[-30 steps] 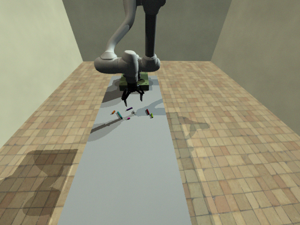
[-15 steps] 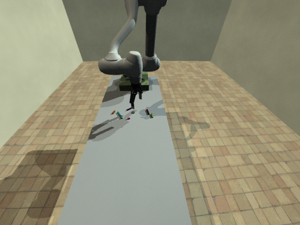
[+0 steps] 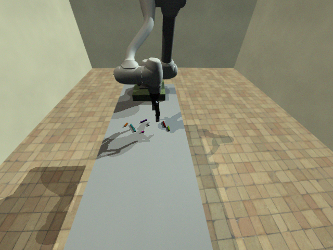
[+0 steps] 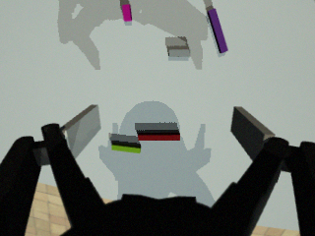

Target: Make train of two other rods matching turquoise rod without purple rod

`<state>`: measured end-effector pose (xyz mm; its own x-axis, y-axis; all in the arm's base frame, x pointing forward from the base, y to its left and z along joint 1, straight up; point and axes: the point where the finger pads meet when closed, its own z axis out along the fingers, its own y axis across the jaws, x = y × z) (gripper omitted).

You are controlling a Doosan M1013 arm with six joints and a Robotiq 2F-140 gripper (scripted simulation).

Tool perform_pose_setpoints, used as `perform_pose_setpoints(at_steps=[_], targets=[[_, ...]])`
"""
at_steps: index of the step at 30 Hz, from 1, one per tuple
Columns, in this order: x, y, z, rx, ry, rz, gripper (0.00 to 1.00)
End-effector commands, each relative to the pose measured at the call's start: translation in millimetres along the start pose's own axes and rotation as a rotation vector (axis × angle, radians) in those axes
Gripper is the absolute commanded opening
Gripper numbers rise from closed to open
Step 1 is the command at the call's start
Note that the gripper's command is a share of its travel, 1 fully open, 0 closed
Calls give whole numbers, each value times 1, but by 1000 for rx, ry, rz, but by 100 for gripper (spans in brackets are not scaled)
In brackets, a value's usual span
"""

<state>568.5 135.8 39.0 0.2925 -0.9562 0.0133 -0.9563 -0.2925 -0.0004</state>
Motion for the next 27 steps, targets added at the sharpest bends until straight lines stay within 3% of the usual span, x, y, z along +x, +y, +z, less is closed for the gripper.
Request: perform_pose_setpoints(at_steps=[1,27], targets=[[-7,-2,1,2,-13,-167,100],[-55,-10,8,9,-11,-1281,100]])
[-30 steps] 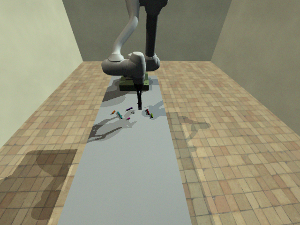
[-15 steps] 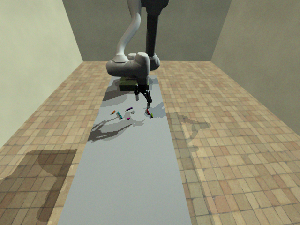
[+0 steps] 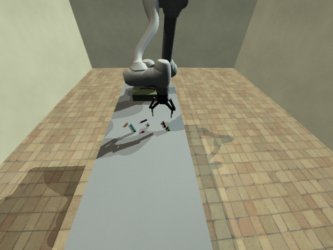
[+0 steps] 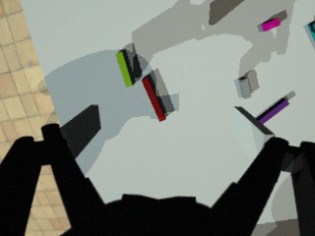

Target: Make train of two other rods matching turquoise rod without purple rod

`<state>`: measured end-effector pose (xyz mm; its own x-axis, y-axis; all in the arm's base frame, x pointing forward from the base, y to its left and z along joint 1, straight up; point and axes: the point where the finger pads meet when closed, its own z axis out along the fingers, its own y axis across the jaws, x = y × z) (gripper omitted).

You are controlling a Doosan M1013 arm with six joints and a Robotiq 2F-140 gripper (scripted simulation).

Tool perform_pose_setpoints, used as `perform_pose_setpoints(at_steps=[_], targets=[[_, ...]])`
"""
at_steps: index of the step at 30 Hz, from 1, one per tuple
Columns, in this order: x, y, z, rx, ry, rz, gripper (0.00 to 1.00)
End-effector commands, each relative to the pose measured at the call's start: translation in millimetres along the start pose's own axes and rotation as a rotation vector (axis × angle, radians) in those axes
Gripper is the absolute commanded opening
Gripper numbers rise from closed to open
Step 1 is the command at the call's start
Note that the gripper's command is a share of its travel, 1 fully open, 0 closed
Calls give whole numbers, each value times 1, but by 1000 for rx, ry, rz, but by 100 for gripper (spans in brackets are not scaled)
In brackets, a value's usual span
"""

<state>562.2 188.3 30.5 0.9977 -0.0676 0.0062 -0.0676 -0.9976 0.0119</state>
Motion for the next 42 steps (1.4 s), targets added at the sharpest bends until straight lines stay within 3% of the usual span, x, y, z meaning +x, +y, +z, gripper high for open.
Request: perform_pose_setpoints(at_steps=[1,7,14,15,42], targets=[[-1,-3,0,12,-5,-75,100],[-3,-14,2,12,-3,-334,100],[-4,-17,2,13,-3,-393,100],[-4,-17,2,13,-3,-393,15],[-4,-17,2,13,-3,-393,15]])
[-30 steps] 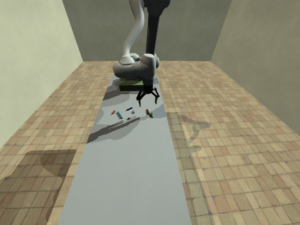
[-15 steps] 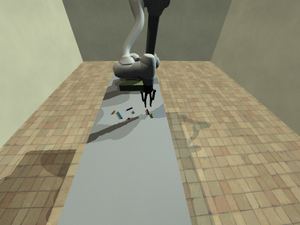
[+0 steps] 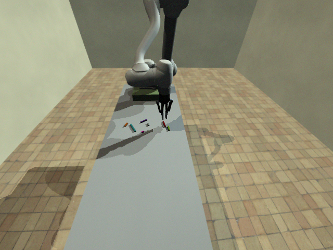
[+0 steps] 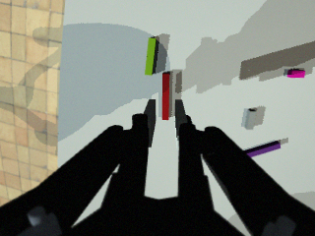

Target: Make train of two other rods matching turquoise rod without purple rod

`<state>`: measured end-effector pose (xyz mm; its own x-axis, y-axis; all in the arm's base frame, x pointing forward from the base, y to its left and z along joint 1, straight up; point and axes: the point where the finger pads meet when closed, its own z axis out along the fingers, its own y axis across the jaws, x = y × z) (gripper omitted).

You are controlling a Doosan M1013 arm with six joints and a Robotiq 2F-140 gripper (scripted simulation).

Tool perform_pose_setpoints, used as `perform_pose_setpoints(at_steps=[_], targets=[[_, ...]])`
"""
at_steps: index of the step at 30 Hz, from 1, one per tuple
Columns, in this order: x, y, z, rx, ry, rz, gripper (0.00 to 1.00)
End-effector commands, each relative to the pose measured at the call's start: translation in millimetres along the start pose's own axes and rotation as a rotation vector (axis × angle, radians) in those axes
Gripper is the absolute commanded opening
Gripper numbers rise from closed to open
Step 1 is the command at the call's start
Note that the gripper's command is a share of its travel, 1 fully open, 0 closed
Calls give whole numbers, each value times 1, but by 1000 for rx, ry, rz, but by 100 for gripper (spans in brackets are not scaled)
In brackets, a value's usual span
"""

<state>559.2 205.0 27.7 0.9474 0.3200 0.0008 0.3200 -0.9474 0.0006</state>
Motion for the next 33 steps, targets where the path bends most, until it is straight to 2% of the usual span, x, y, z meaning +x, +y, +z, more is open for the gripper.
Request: perform_pose_setpoints(at_steps=[1,18,33], targets=[[0,0,0,0,0,0,15],[0,0,2,0,0,0,15],[0,0,15,0,0,0,15]])
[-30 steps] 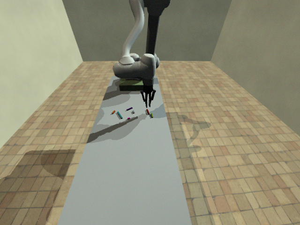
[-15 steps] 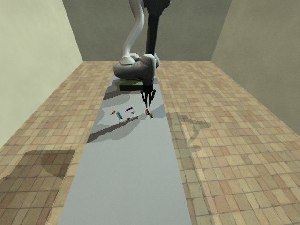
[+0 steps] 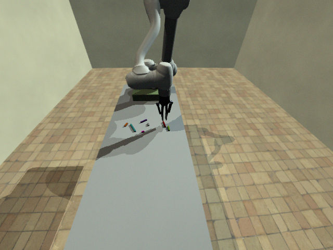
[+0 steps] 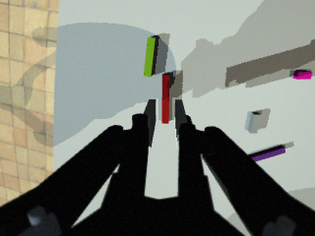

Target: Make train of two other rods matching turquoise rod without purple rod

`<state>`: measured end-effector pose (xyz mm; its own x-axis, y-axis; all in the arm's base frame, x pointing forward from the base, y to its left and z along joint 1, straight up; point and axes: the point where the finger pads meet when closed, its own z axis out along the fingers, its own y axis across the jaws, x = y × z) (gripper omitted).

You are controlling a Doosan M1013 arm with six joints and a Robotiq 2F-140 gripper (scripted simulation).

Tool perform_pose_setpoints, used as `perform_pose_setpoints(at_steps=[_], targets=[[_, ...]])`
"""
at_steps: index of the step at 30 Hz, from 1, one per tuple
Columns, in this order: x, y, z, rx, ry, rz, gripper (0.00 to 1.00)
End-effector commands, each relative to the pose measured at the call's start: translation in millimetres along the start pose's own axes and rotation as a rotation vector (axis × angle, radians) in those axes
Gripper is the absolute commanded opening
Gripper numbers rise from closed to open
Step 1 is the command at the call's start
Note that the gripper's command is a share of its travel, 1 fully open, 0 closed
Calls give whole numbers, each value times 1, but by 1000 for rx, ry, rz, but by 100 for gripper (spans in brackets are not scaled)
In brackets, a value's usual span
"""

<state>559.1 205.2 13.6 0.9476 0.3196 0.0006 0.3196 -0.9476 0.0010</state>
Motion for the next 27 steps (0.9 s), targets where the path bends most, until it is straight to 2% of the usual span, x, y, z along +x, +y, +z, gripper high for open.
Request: perform_pose_setpoints(at_steps=[1,27], targets=[[0,0,3,0,0,0,15],[0,0,34,0,0,0,15]])
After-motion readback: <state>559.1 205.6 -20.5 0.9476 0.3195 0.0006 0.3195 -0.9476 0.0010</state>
